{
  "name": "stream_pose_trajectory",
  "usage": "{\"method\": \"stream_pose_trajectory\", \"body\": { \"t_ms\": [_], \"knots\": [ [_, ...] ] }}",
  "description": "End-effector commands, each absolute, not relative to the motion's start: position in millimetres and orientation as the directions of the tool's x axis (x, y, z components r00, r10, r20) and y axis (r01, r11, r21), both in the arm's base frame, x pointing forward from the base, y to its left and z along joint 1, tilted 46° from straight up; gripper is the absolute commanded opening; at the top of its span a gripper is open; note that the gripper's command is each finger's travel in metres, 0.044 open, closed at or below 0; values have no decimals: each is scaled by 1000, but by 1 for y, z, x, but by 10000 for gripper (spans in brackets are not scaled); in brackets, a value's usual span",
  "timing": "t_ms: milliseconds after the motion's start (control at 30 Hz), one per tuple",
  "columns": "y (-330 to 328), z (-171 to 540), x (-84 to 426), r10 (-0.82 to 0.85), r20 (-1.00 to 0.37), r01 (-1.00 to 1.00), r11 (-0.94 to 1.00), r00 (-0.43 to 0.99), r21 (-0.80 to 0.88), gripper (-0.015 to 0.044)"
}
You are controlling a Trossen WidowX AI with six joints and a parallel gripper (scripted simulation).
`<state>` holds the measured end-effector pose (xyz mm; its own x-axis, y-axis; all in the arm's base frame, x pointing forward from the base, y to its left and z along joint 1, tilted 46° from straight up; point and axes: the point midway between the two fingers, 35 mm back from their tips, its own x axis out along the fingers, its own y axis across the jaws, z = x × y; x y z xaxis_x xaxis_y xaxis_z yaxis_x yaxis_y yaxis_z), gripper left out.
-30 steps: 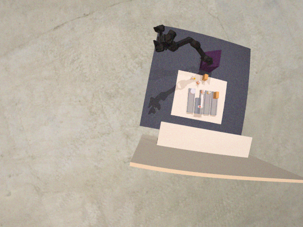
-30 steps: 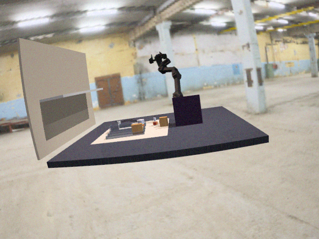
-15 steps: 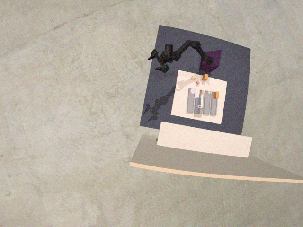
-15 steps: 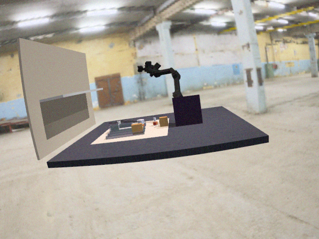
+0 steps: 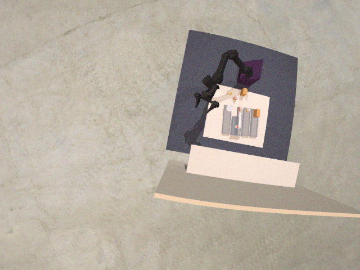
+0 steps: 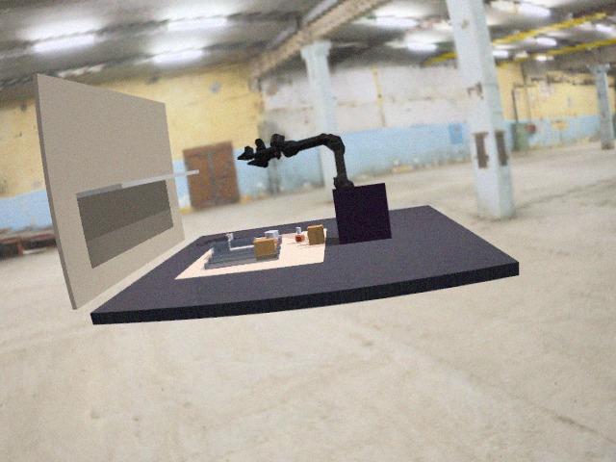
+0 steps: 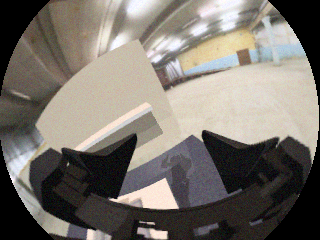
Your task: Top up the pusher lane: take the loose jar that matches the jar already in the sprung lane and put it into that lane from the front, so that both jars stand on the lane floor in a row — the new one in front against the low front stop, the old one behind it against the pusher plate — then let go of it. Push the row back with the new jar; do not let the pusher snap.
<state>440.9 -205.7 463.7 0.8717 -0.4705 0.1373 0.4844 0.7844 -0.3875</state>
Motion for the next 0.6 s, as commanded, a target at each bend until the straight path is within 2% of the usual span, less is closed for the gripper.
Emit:
{"method": "stream_pose_trajectory", "body": {
  "t_ms": [0, 267, 567],
  "knots": [
    [-198, 396, 456, -492, -62, 446, 829, 868, -337, 440],
    [-167, 260, 449, -503, -453, 416, 864, 736, -283, 440],
    [-127, 134, 386, -520, -749, 402, 841, 410, -363, 440]
  ]
}}
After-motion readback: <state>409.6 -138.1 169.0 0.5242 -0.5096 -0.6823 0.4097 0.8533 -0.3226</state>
